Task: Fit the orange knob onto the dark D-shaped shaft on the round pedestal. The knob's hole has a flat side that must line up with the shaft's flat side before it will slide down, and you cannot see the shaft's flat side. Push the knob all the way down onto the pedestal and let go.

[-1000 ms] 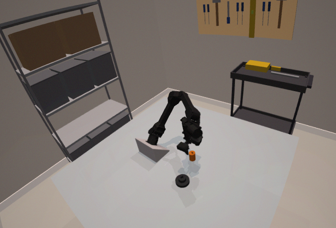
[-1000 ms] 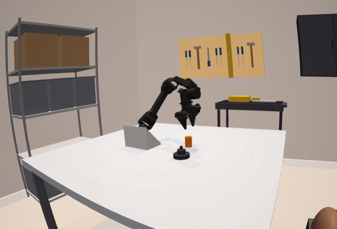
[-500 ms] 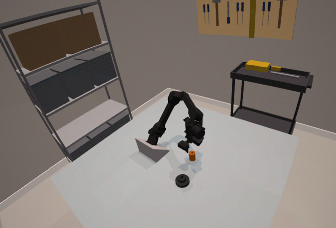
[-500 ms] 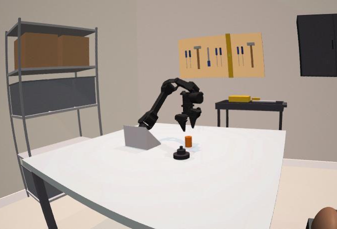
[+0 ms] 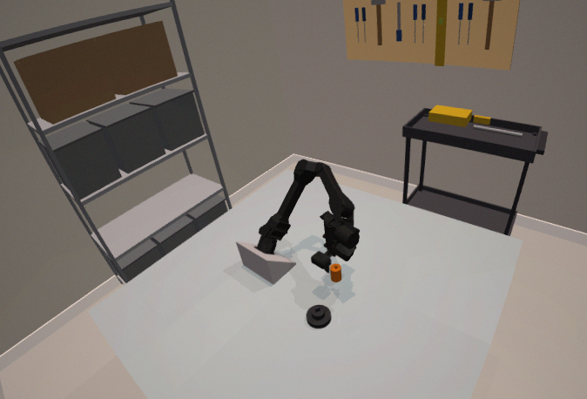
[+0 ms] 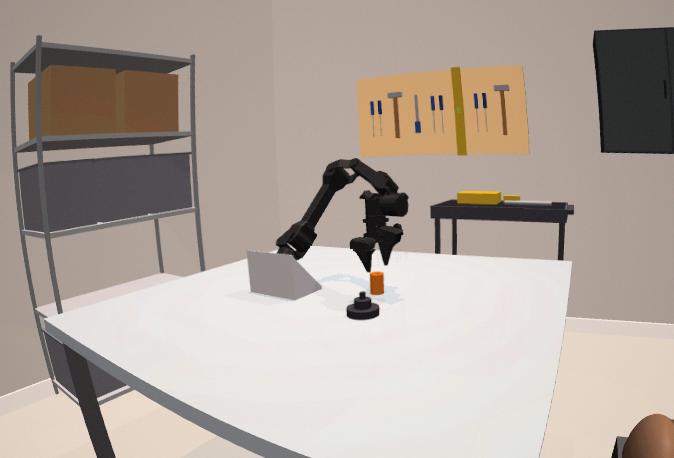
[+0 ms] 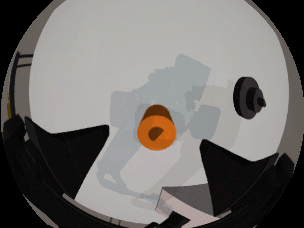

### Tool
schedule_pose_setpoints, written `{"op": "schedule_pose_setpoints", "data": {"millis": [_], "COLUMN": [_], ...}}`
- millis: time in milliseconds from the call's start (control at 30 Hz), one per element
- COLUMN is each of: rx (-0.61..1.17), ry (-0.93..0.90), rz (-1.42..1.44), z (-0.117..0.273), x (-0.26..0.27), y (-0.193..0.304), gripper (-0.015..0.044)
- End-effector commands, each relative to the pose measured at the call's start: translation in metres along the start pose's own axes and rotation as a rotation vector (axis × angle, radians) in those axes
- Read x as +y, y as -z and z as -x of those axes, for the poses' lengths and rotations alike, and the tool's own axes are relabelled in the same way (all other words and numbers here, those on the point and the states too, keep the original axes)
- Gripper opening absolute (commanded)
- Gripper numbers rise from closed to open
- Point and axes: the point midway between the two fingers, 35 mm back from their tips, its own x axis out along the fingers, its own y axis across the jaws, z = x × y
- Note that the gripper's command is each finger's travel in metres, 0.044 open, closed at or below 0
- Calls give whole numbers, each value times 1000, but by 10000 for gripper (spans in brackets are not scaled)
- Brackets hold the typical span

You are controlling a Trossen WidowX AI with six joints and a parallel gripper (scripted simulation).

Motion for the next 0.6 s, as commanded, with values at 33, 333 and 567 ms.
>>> {"op": "schedule_pose_setpoints", "data": {"millis": [33,333,567], "rx": [9,9,9], "ry": [-5,-4,-4], "rz": [-11,-12,-15], "z": [-10,-25,-36], "x": [-1,-1,-1], "y": [3,2,2], "gripper": [440,440,440]}}
